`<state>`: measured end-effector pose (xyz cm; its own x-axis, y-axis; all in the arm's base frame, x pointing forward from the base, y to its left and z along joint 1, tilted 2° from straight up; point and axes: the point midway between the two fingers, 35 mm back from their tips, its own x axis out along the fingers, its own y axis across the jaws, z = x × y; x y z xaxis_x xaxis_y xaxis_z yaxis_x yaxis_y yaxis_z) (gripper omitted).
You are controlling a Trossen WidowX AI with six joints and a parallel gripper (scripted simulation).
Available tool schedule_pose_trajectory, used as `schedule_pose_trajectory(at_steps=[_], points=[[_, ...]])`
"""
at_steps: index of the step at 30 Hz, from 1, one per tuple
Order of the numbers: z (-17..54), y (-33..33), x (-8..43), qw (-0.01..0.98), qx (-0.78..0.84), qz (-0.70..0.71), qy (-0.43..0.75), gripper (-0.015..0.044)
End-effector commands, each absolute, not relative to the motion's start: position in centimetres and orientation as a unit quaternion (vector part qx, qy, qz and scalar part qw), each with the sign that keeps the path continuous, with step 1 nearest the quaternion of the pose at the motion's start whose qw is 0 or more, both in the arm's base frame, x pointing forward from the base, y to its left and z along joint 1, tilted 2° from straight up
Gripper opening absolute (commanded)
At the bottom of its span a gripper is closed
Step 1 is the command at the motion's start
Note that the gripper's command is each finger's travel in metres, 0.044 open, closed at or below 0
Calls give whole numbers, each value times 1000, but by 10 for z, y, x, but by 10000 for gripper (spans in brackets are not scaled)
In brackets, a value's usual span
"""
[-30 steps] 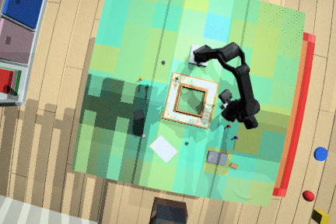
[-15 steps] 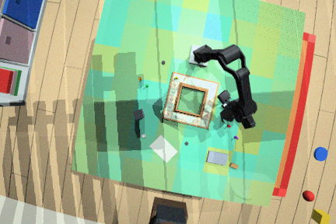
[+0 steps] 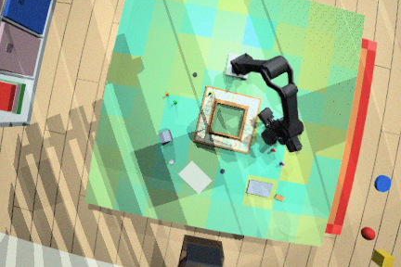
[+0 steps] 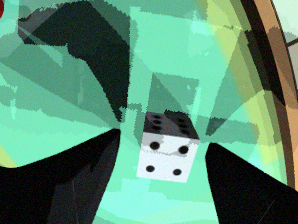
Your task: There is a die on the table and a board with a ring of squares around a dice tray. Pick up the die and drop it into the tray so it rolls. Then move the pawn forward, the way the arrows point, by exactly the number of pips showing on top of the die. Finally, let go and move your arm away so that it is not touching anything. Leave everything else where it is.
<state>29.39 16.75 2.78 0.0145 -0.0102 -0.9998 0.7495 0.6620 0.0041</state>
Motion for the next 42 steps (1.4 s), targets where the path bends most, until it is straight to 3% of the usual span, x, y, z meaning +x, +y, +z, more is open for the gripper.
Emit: schedule_pose_trajectory(at_steps=[1, 3, 9, 12, 34, 42], points=[[27, 167, 294, 652, 289, -293, 637, 170], [27, 167, 294, 652, 289, -293, 637, 118], [27, 167, 294, 652, 289, -293, 637, 78], [30, 167, 295, 652, 289, -293, 637, 0], [146, 170, 296, 652, 289, -293, 637, 0], [147, 149, 300, 661, 269, -274, 645, 0]])
